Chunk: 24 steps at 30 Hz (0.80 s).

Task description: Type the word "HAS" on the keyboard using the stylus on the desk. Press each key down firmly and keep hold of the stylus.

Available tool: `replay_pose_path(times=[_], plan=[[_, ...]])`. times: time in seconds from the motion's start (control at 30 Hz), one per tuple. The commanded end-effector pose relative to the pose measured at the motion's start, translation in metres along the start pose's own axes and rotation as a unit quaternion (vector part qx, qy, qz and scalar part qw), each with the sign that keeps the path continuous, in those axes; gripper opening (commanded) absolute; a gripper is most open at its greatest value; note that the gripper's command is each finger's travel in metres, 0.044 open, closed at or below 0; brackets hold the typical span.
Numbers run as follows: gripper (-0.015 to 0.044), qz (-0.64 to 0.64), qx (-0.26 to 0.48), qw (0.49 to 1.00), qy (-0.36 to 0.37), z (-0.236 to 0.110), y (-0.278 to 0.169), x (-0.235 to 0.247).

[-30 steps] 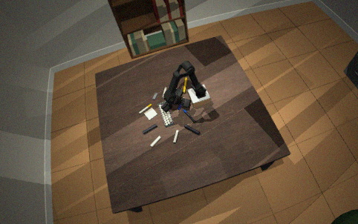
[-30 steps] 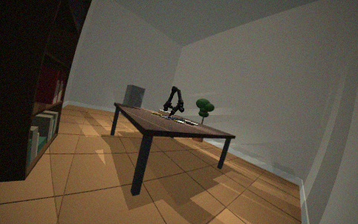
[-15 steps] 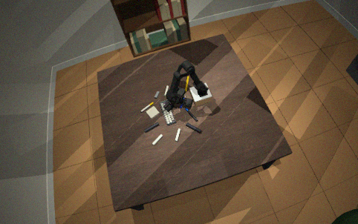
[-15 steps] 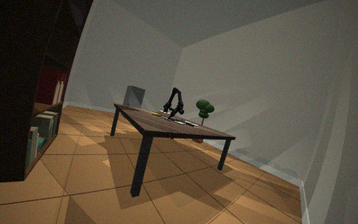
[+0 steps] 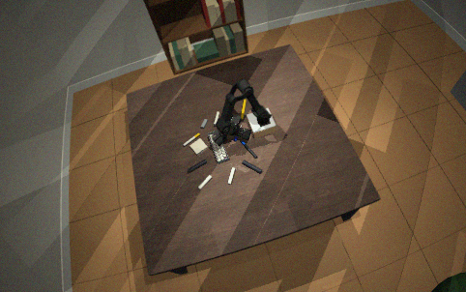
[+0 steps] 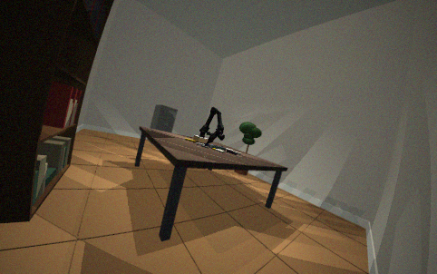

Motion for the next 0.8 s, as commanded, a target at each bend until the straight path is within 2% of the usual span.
replay_pose_path(times=[0.0,0.43,0.6,0.77], plan=[[0.0000,0.000,0.001,1.000,0.000,0.000,0.000,0.000],[0.0000,0.000,0.000,1.000,0.000,-0.043,0.024,-0.002],[0.0000,-0.005,-0.001,1.000,0.001,-0.041,0.023,-0.002],[0.0000,-0.086,-0.014,0.996,0.010,-0.045,0.021,0.002]])
Point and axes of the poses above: the point midway between the two fingers, 35 mm back from their tips, its own z axis out along the fingers, its own x axis across the jaws, y = z × x, the point moved 7 cm from there along -z, back along the fingers, and after that the axes turned 6 degrees about -z, right-handed, at the moved point
